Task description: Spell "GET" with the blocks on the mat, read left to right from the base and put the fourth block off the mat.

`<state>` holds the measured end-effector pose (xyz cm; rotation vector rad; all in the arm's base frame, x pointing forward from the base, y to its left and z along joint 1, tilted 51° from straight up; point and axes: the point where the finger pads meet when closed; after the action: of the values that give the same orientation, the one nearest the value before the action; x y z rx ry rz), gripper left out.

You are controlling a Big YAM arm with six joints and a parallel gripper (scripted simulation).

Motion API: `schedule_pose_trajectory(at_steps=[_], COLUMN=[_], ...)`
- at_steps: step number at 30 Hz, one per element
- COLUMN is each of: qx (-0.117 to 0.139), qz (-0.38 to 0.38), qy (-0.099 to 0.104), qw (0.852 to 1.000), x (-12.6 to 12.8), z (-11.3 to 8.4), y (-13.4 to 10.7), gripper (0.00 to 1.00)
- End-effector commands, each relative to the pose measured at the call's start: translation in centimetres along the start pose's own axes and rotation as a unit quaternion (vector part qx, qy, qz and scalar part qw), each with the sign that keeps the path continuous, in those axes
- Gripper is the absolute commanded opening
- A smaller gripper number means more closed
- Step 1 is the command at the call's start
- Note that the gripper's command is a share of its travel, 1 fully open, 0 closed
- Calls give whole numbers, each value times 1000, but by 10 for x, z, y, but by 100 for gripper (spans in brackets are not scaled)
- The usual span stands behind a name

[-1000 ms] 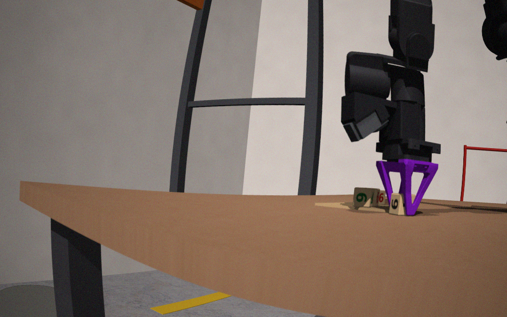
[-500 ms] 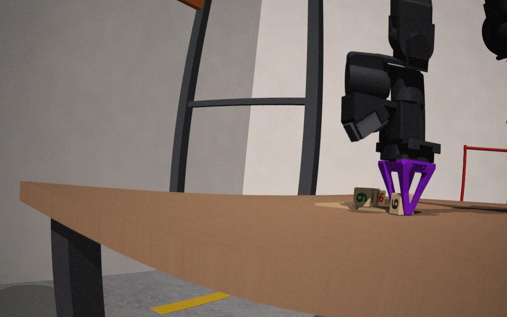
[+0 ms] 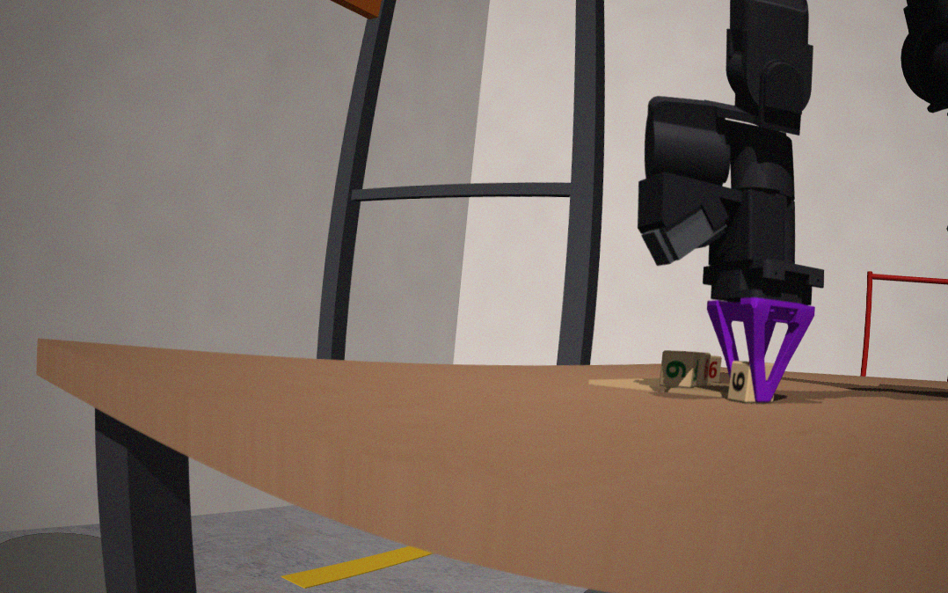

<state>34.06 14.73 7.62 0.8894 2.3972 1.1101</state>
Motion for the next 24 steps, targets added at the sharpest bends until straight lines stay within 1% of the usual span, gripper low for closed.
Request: schedule_pose_trajectory(at_steps=[1,14,15,16,17,20,24], qx=[-11,-12,-15,-14,-7,-7,-6], qz=[1,0,0,2,6,2,-1], qy=[-5,-6,-8,-9,-9,-8,-7], qw=[1000,1000,1000,1000,1000,1000,1000], x=[-2,-3,-4,-5,-6,-5,-4], z=[-1,-1,-3,-6,-8,-10,-26], y=[8,8,10,9,4,3,1], gripper=[26,26,26,26,26,26,26])
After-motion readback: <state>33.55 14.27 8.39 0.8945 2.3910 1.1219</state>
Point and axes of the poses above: the point where the finger pads meet when closed, its own z axis out along the fingers, its own x axis across the jaws, y = z × x, and after that the axes turned 10 degrees about -z, right-handed
